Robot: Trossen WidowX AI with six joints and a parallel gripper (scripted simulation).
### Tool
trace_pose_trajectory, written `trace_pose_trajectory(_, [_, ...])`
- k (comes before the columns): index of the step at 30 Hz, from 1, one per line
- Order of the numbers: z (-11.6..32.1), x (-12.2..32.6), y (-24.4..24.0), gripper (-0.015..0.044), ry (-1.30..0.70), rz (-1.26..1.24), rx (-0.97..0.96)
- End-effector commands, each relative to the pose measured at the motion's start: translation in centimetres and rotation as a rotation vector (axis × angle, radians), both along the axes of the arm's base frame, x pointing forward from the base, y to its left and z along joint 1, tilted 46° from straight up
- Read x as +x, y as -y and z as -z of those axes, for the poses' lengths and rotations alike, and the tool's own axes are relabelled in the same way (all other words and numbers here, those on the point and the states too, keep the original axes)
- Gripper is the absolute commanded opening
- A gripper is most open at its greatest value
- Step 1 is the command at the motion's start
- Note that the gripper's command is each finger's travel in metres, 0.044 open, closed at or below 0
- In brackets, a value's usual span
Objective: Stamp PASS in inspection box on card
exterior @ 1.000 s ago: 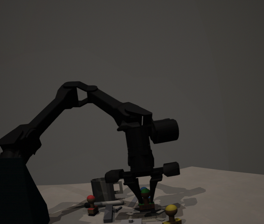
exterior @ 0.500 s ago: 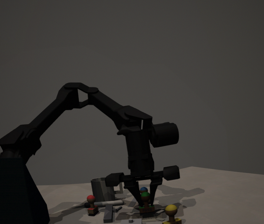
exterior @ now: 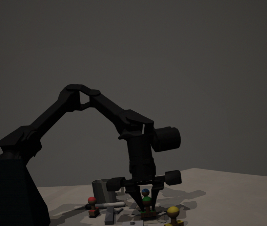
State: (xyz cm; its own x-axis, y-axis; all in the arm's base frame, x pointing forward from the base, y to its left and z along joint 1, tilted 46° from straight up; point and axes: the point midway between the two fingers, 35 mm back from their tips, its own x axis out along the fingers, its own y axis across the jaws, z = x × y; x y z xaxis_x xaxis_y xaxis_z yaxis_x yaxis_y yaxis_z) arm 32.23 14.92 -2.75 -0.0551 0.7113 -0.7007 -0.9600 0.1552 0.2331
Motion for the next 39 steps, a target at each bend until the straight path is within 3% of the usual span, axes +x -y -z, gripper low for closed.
trace_pose_trajectory(1, [0.00,-0.02,-0.14,0.0000,-0.002,0.002,0.006])
trace_pose_trajectory(39, [0.35,-0.07,-0.51,0.0000,-0.002,0.002,0.006])
